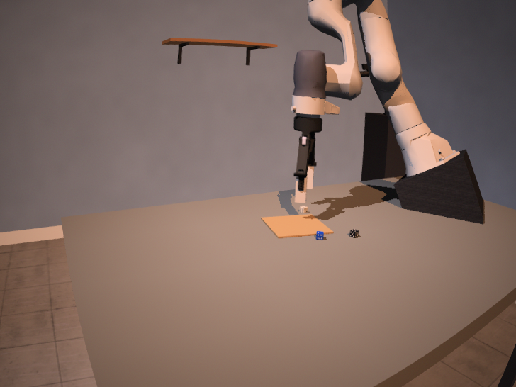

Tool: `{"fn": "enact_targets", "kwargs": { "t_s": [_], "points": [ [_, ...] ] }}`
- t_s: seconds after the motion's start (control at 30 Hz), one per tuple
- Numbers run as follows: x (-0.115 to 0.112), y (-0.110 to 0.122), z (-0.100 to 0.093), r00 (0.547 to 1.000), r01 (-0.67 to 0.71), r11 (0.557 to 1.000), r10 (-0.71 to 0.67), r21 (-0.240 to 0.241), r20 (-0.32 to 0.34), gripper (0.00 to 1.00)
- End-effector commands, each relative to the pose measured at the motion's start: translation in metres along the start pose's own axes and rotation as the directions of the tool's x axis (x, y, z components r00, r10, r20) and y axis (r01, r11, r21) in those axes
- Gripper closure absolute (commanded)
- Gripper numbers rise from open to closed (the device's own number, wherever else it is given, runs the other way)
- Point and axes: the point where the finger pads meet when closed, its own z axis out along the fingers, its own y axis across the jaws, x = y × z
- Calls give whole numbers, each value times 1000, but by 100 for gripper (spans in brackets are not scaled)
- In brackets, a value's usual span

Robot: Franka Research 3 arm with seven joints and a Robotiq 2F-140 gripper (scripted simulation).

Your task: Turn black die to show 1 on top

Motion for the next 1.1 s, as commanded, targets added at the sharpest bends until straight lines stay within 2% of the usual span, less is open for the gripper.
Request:
{"fn": "enact_targets", "kwargs": {
  "t_s": [0.0, 0.43, 1.07],
  "points": [
    [0, 4, 0, 1000, -10, 1000, 10, -5, -1, 0],
    [7, 25, 0, 1000, -10, 1000, 10, -5, -1, 0],
    [29, 88, -1, 1000, -10, 1000, 10, -5, -1, 0]
  ]
}}
